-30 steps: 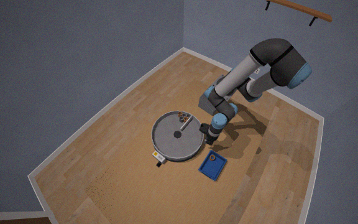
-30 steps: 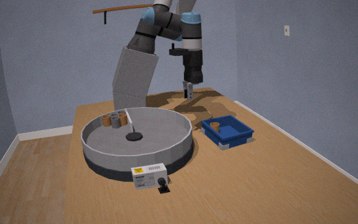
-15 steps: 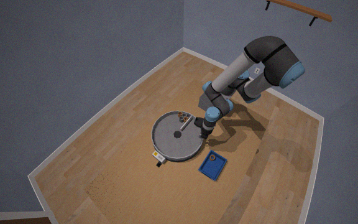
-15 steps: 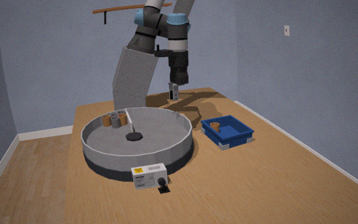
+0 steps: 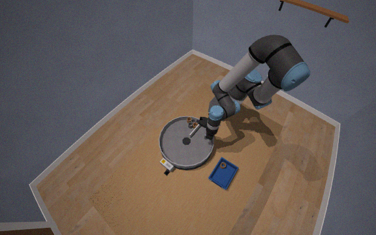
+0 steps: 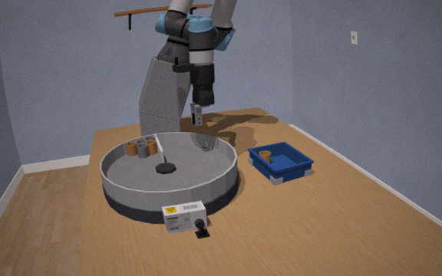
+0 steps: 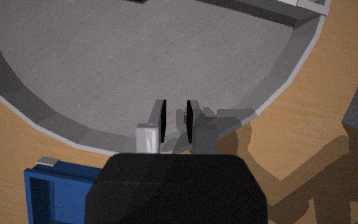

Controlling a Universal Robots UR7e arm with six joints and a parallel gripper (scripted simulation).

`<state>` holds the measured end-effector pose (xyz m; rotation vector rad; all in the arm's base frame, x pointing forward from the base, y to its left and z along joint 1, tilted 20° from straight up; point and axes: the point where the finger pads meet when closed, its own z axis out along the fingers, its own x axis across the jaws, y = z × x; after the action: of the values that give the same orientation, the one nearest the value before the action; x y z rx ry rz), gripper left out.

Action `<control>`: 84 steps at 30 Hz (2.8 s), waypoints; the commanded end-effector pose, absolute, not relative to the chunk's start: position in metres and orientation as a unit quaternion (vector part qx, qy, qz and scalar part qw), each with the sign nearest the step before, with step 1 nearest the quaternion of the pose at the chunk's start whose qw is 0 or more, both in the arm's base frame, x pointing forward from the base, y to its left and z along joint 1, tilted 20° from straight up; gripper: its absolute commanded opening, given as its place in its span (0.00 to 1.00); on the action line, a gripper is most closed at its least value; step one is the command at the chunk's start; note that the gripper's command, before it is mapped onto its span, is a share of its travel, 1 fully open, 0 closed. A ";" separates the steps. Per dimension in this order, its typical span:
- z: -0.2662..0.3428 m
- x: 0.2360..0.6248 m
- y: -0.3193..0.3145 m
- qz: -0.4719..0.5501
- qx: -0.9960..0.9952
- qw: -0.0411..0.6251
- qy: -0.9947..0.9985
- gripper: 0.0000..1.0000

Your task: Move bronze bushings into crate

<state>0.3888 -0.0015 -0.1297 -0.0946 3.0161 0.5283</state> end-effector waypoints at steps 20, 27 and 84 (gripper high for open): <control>-0.155 0.361 -0.058 0.172 -0.021 0.038 0.984 0.45; -0.173 0.342 -0.095 0.173 -0.015 0.037 0.984 0.45; -0.217 0.293 -0.190 0.173 0.001 0.034 0.984 0.45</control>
<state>0.2930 -0.1897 -0.2174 0.0033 3.0278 0.5338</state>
